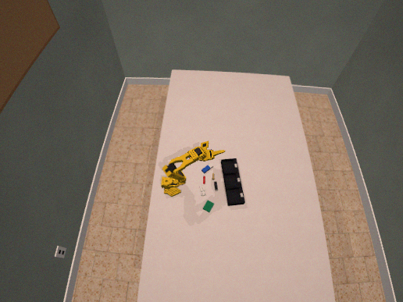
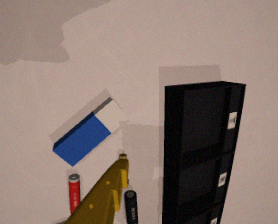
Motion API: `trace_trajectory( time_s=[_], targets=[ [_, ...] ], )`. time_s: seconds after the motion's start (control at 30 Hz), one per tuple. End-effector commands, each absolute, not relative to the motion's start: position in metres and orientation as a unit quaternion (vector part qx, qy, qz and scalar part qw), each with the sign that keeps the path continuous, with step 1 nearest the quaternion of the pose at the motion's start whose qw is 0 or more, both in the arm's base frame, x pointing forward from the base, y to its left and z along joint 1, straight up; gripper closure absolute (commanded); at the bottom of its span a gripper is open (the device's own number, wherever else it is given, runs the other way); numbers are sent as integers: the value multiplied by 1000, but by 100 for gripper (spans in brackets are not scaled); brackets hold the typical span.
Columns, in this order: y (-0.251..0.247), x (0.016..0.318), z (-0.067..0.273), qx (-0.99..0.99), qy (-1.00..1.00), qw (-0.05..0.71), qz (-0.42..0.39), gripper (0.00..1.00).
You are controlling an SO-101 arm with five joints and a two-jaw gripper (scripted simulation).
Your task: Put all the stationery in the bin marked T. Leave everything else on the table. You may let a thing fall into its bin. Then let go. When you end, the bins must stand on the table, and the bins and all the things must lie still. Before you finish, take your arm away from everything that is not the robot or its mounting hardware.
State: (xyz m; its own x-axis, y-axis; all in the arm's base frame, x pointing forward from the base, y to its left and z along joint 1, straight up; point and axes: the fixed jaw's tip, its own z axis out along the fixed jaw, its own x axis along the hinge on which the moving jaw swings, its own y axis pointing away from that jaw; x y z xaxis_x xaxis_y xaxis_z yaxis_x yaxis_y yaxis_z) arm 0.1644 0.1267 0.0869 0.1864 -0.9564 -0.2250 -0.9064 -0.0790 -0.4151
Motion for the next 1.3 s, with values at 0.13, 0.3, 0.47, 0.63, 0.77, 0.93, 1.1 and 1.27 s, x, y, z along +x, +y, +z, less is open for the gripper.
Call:
trace_trajectory(
  time_s=[0.13,0.3,0.47,0.63,0.77,0.93,1.1,1.27],
  targets=[
    [104,173,95,-632,741,223,-43,0],
    [83,176,98,-534,820,202,-33,0],
    [66,177,101,-441,878,184,-26,0],
    [44,175,105,-310,937,160,-18,0],
    [39,174,107,-277,948,154,-16,0],
    [21,170,111,-157,979,133,-11,0],
    [7,164,114,-51,992,115,-7,0],
    [1,162,116,-10,994,107,-5,0]
  ],
)
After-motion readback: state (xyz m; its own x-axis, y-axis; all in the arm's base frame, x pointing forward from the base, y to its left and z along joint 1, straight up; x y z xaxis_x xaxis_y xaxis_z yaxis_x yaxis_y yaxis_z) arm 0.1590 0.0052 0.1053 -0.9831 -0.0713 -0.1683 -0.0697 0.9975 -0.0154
